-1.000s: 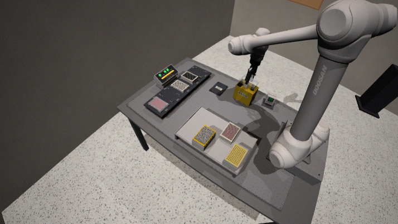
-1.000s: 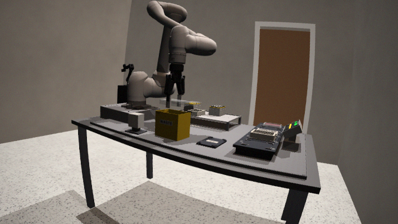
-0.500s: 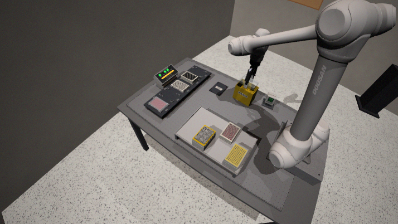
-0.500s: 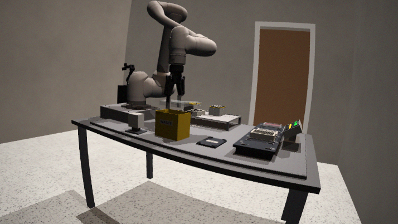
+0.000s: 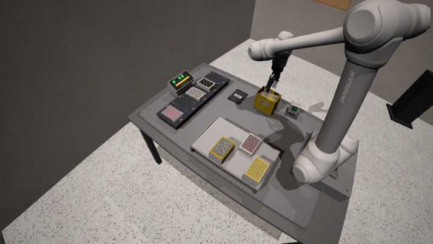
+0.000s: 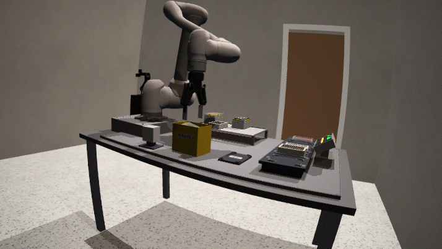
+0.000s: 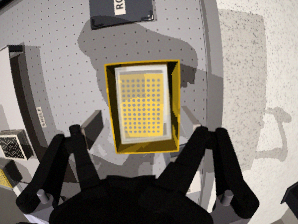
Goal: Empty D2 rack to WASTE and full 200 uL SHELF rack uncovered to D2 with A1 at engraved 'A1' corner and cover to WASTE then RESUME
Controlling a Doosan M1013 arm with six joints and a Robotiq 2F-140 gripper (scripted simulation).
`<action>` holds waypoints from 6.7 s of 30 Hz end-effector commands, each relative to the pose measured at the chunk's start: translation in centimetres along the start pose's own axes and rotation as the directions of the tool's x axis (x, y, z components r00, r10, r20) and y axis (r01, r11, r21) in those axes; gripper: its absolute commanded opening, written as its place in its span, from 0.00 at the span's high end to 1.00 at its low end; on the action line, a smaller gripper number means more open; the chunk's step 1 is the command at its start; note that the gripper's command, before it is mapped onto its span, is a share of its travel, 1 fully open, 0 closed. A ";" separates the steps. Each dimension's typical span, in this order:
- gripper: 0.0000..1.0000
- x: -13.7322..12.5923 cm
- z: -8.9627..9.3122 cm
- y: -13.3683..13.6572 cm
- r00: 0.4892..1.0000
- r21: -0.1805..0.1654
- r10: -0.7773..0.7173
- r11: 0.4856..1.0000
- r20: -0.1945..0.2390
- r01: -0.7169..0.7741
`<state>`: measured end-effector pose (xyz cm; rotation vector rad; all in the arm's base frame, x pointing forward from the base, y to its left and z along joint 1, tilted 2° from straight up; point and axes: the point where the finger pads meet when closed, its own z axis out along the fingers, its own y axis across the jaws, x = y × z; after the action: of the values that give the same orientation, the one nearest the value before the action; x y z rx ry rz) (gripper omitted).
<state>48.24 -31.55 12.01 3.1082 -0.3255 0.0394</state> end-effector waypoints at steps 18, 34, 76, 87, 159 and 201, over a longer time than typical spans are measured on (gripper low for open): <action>0.23 0.0 0.0 0.0 1.000 0.000 0.000 1.000 0.000 0.000; 0.23 0.0 0.0 0.0 1.000 0.000 0.000 1.000 0.000 0.000; 0.23 0.0 -6.0 0.0 1.000 0.000 0.000 1.000 0.000 0.000; 0.23 0.0 -7.8 0.0 1.000 0.000 0.000 1.000 0.000 0.000; 0.23 23.3 -10.6 -1.3 0.458 0.000 0.889 0.458 0.000 -0.889; 0.23 29.1 -11.0 -10.2 0.060 0.000 0.998 0.060 0.000 -0.998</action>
<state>78.46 -28.31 23.67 2.0543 -2.3836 0.0462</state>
